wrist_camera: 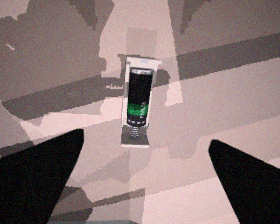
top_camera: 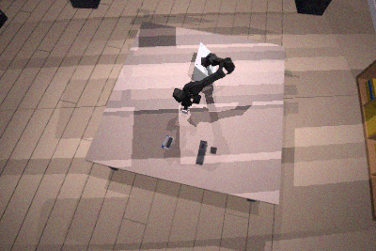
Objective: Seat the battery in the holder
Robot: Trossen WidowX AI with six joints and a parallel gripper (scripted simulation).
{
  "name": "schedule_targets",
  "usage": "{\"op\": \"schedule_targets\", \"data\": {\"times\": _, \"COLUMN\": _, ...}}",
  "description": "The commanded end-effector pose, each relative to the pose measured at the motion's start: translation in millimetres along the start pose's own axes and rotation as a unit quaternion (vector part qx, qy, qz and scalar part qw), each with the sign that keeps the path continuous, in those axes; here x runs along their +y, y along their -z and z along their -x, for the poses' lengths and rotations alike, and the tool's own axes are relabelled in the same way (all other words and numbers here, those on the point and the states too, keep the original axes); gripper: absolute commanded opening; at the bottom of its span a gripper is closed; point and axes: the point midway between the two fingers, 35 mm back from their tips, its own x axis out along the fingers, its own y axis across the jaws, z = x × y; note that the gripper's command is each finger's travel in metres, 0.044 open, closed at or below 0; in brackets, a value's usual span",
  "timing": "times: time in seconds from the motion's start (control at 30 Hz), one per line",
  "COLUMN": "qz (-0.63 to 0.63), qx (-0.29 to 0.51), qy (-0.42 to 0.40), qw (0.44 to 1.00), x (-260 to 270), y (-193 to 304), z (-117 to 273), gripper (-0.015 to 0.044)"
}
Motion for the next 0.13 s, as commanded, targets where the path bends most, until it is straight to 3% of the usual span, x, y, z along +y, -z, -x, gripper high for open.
{"op": "schedule_targets", "data": {"times": 0.0, "qz": 0.001, "qx": 0.001, "qy": 0.002, "qw": 1.000, "x": -0.7, "y": 0.5, "z": 0.6, "gripper": 0.0440}}
{"op": "schedule_targets", "data": {"times": 0.1, "qz": 0.001, "qx": 0.001, "qy": 0.002, "qw": 1.000, "x": -0.7, "y": 0.5, "z": 0.6, "gripper": 0.0440}}
